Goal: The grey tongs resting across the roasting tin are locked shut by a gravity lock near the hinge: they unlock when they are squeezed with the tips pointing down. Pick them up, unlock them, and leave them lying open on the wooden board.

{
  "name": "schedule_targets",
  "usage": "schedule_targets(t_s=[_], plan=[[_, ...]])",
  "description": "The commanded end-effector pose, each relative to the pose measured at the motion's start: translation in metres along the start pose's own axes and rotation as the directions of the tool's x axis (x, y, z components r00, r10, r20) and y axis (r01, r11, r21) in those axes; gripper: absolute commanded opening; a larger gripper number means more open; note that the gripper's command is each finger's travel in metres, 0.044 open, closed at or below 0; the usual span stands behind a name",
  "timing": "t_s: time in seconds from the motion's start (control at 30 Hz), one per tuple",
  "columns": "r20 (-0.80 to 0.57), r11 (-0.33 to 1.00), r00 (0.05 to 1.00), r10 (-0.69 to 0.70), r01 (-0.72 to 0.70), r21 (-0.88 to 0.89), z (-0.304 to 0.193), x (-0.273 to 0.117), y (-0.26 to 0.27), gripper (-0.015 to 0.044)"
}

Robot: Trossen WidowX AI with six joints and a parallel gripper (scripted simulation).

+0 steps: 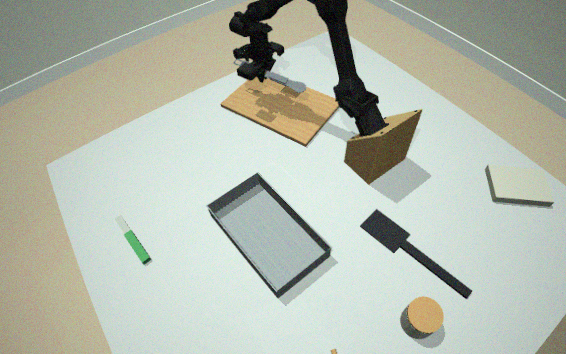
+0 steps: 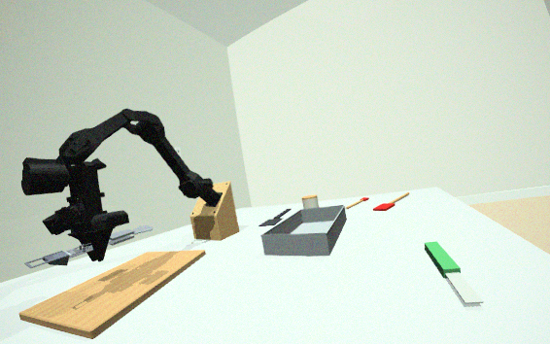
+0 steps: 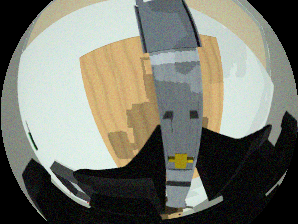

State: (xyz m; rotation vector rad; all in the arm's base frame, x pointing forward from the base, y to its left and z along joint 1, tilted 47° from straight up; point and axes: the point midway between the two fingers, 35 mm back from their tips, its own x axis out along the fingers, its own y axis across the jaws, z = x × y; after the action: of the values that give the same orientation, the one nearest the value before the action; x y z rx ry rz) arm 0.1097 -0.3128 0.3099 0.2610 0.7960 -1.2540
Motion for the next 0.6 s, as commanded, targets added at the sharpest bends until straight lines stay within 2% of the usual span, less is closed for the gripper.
schedule_targets(t_s=[0.0,0.57], plan=[[-0.002,1.0,1.0,0.005,-0.005,-0.006,-0.002,0.007,0.001,-0.015],[-0.001,1.0,1.0,0.004,-0.004,-0.007,-0.004,0.035,0.0,-0.015]])
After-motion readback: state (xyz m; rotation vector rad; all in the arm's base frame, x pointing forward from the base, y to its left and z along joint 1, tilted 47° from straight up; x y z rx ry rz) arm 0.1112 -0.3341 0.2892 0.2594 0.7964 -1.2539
